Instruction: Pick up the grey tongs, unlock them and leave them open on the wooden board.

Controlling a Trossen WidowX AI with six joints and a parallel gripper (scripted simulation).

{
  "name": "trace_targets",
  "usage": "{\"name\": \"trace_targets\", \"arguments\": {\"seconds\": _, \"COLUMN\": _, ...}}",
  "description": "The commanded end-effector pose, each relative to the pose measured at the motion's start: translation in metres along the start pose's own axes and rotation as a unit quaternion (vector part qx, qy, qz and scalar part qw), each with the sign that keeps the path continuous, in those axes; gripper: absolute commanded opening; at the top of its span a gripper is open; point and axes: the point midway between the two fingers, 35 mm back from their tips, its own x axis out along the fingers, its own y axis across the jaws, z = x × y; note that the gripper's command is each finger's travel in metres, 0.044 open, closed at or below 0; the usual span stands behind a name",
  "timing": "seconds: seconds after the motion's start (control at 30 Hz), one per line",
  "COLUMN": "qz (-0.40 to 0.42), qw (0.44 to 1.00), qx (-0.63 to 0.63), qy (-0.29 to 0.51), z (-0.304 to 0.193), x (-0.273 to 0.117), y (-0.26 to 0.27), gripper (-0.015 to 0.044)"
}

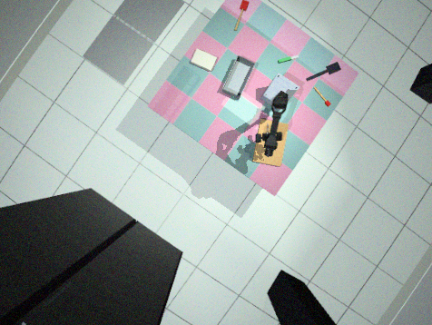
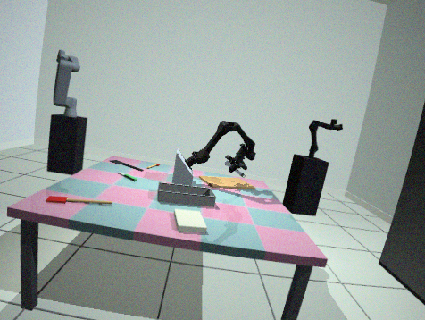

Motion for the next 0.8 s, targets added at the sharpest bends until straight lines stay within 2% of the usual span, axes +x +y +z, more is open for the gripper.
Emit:
{"name": "trace_targets", "arguments": {"seconds": 0.0, "qz": -0.011, "qw": 1.000, "qx": 0.011, "qy": -0.006, "z": 0.003, "x": -0.003, "y": 0.007, "gripper": -0.0150}}
{"name": "trace_targets", "arguments": {"seconds": 0.77, "qz": -0.055, "qw": 0.992, "qx": 0.075, "qy": -0.087, "z": 0.021, "x": -0.027, "y": 0.054, "gripper": -0.0150}}
